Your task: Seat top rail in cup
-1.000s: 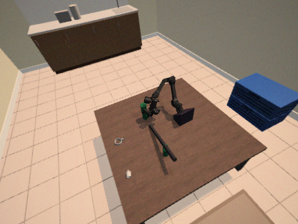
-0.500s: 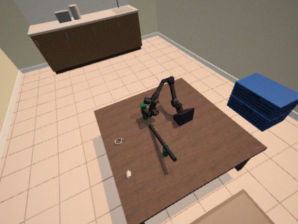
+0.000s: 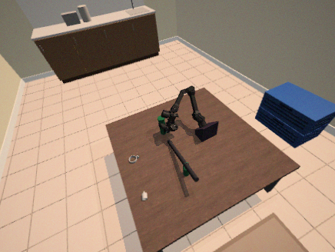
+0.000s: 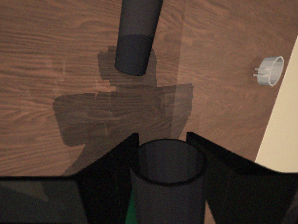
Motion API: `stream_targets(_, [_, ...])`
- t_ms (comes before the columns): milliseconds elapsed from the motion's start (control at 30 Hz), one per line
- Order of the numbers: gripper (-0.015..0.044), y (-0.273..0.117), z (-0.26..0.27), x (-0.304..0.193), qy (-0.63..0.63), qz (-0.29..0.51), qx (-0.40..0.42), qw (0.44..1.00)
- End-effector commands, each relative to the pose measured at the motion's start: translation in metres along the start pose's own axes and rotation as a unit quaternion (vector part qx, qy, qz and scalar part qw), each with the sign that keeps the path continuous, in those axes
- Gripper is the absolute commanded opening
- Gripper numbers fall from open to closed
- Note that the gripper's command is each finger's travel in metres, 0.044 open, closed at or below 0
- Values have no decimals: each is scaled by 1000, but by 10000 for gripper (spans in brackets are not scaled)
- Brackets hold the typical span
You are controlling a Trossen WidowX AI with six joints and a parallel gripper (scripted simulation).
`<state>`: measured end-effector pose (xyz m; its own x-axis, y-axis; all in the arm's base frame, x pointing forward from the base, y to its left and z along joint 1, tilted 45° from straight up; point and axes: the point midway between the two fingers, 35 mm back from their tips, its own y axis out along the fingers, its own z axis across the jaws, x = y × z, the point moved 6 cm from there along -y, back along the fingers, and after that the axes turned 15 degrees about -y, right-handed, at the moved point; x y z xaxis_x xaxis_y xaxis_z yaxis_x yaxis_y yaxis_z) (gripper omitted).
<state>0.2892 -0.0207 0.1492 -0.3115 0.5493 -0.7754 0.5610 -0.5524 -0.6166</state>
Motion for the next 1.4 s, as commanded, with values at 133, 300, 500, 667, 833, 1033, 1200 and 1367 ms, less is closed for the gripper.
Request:
stream_targets(133, [0, 3, -8, 0, 35, 18, 2, 999])
stream_targets(300, [0, 4, -9, 0, 41, 21, 3, 999])
stream_targets(500, [0, 7, -14, 0, 67, 36, 6, 997])
stream_targets(667, [0, 7, -15, 0, 72, 38, 7, 997])
stream_targets(833, [0, 8, -16, -1, 80, 43, 8, 996])
stream_targets(1033, [0, 7, -15, 0, 71, 38, 7, 997])
stream_targets(1200, [0, 6, -13, 0, 63, 34, 6, 997])
stream_targets(1367, [0, 6, -12, 0, 58, 31, 5, 998])
